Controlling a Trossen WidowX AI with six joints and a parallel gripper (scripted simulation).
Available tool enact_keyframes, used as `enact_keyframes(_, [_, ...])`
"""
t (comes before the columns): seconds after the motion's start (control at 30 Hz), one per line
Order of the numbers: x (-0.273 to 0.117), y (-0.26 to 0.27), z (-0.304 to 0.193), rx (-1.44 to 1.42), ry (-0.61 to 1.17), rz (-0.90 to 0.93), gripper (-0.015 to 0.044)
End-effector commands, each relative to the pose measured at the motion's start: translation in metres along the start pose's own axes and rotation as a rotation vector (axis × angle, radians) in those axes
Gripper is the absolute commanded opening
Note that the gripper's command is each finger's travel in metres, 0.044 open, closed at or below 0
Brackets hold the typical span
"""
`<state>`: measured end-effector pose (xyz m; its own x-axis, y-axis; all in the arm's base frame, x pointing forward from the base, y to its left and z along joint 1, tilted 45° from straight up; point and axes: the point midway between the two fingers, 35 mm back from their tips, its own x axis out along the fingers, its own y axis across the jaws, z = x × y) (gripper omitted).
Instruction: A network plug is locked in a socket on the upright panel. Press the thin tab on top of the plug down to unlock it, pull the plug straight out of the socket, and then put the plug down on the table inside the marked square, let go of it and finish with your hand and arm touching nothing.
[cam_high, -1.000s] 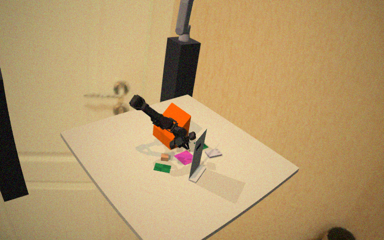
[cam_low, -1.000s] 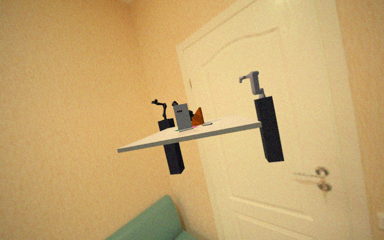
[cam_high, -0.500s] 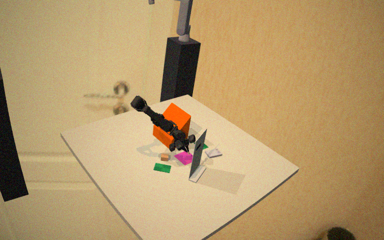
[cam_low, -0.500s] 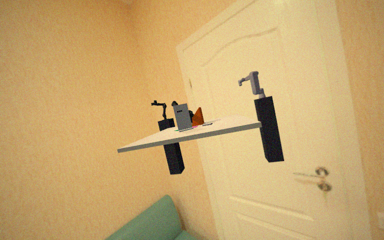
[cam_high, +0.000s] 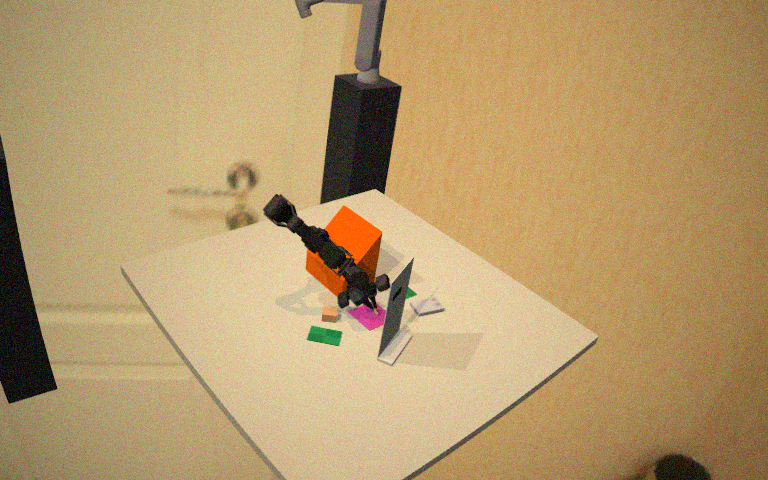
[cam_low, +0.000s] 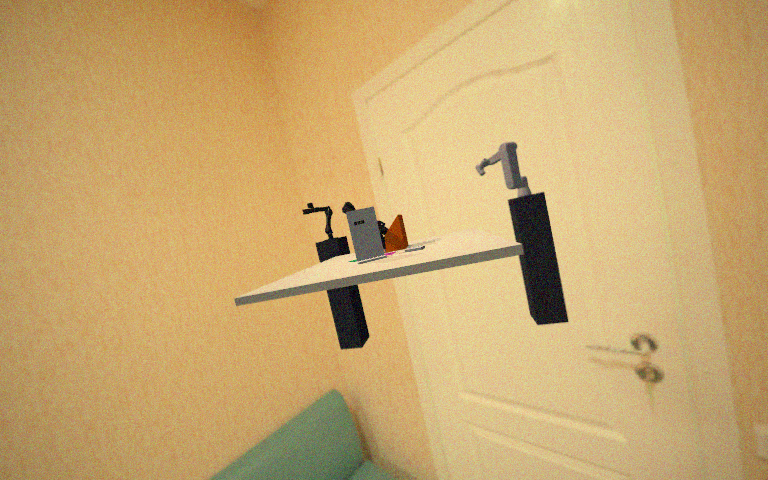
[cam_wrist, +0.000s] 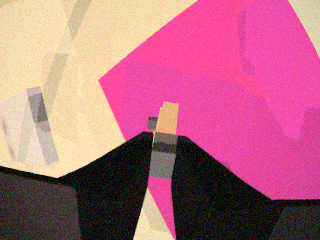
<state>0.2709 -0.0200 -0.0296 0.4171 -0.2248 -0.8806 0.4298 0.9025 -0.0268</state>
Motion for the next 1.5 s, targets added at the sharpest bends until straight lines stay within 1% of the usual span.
enact_keyframes(0.0, [0.0055, -0.0063, -0.0041, -0.003, 0.009, -0.004, 0.0])
enact_keyframes(0.93, [0.0123, -0.0112, -0.0026, -0.002, 0.007, -0.005, 0.0])
enact_keyframes(1.13, [0.0123, -0.0112, -0.0026, -0.002, 0.007, -0.005, 0.0156])
enact_keyframes(1.47, [0.0085, -0.0108, -0.0023, -0.002, 0.007, -0.005, 0.0156])
